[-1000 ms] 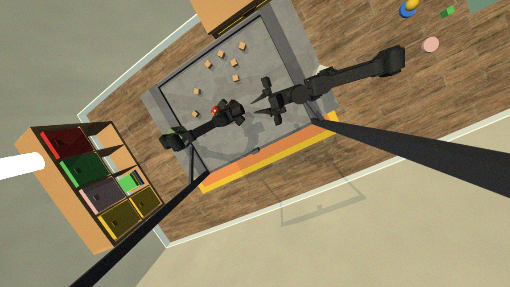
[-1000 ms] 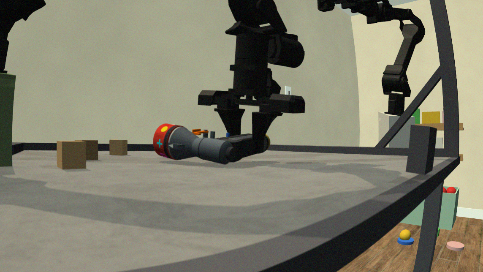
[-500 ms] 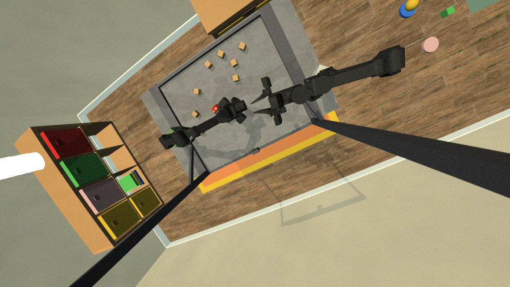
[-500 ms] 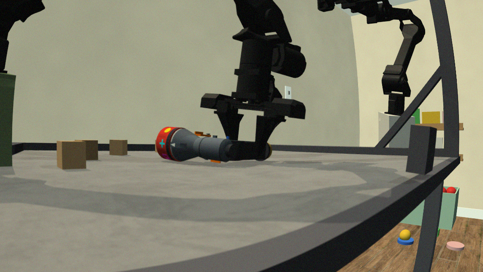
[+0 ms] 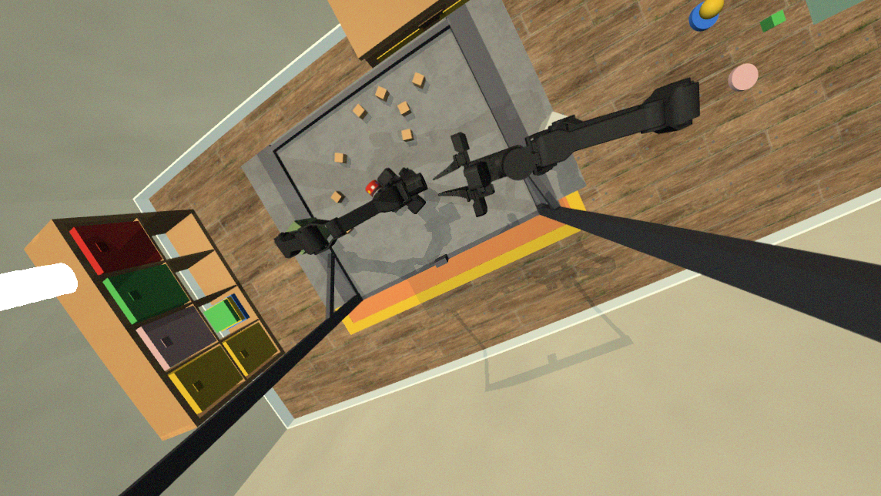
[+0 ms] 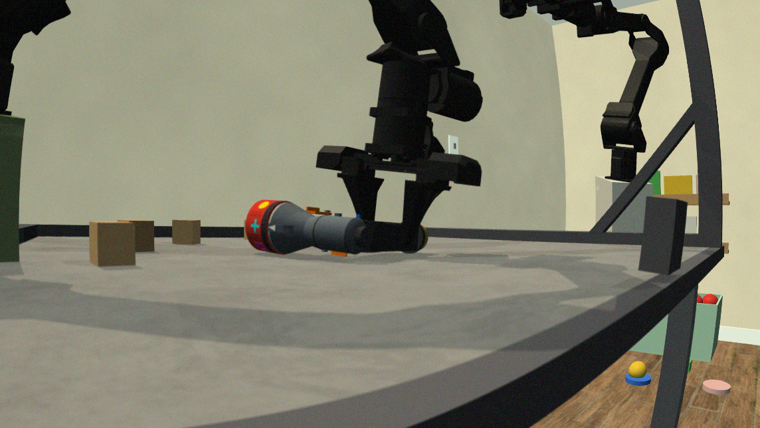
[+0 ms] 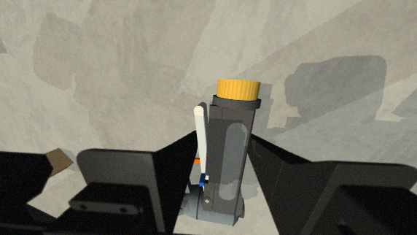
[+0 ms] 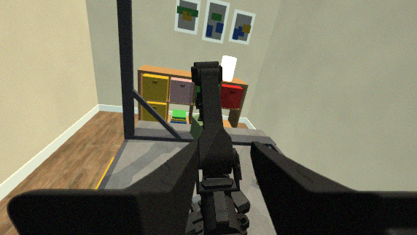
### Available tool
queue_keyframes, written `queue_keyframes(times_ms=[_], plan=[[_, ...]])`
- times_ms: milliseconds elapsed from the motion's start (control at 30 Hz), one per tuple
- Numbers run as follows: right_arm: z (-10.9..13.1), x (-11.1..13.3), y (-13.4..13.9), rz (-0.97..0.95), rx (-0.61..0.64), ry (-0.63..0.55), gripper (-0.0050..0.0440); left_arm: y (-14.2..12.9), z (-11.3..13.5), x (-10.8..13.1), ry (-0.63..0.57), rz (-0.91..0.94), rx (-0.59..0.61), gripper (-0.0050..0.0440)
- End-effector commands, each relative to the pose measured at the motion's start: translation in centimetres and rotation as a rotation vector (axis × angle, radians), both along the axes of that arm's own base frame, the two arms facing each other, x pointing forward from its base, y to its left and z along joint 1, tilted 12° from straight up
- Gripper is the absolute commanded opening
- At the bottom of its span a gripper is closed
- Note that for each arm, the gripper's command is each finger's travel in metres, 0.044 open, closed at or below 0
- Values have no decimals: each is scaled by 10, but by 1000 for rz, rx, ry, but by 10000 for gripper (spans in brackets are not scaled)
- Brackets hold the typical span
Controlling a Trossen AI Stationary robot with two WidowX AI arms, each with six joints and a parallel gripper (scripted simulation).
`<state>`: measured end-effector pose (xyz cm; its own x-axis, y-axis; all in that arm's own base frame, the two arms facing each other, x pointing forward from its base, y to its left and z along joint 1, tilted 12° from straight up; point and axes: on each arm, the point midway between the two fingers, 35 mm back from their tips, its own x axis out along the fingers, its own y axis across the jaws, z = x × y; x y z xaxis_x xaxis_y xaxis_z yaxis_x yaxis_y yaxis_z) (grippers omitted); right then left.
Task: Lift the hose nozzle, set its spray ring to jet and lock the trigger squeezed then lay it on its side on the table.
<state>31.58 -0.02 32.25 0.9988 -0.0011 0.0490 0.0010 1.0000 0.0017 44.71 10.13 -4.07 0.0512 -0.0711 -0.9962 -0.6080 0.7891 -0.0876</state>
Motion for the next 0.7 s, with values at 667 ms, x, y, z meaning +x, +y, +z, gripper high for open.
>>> queue_keyframes(times_ms=[667], plan=[[7,-2,0,-3,-2,-18,172,7,80,4,-51,-5,14,233]])
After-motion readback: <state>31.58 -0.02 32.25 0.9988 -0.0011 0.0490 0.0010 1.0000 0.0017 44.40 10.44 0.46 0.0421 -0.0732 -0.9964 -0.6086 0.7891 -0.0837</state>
